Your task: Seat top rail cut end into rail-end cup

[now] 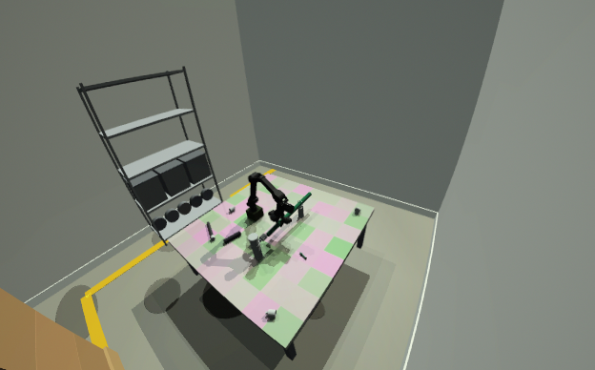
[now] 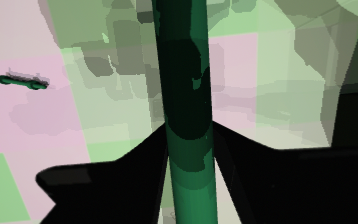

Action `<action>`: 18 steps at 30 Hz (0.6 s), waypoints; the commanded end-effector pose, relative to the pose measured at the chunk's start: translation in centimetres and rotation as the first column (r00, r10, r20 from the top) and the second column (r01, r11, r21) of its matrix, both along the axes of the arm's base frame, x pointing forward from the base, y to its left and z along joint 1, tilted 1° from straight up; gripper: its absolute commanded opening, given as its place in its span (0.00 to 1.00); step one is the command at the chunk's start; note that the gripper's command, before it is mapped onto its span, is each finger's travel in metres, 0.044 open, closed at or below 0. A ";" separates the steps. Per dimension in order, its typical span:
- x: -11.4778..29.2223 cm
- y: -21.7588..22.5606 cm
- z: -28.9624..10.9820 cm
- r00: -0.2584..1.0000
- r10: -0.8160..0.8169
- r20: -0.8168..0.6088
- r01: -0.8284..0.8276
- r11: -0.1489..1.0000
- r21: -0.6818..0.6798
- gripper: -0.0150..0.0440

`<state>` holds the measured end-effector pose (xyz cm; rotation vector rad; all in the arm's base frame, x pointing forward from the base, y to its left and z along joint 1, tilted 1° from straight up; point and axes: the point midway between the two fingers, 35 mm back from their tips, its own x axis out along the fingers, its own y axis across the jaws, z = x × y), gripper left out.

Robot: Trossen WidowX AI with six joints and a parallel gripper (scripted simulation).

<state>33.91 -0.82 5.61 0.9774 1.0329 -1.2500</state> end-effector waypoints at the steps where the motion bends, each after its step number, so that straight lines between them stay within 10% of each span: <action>1: 0.1 -0.4 1.1 1.000 -0.012 0.018 0.012 0.999 -0.031 0.25; 18: -0.1 -0.1 0.5 1.000 -0.006 0.002 0.006 1.000 -0.015 0.25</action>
